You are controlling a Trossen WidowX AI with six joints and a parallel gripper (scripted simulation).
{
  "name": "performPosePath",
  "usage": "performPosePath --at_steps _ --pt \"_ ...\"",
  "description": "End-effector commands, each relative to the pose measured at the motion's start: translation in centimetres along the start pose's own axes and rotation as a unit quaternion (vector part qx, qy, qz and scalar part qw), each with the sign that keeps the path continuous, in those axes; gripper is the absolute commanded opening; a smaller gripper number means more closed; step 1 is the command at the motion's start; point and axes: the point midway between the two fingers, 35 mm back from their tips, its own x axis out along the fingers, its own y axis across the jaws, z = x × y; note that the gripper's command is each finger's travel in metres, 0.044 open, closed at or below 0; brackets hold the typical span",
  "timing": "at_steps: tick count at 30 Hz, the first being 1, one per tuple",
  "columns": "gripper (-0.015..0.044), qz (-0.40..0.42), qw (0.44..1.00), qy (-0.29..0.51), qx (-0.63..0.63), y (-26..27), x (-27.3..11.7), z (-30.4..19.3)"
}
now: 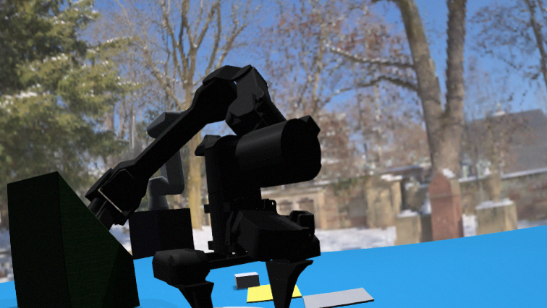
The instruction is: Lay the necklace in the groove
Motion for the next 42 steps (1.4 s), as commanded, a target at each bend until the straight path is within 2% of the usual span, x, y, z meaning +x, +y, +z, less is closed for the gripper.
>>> performPosePath --at_steps 1,5,12,17,42 --pt "0.044 0.002 1.0 0.0 -0.002 0.1 -0.1 0.0" --pt "0.044 0.002 1.0 0.0 -0.002 0.1 -0.1 0.0" --pt "0.0256 0.001 0.996 0.0 0.093 0.2 -3.2 -1.1" --pt "0.0125 0.001 0.995 0.0 0.096 0.2 -3.3 -1.1" --pt "0.012 0.002 0.996 -0.001 0.094 0.3 -0.4 -1.0"
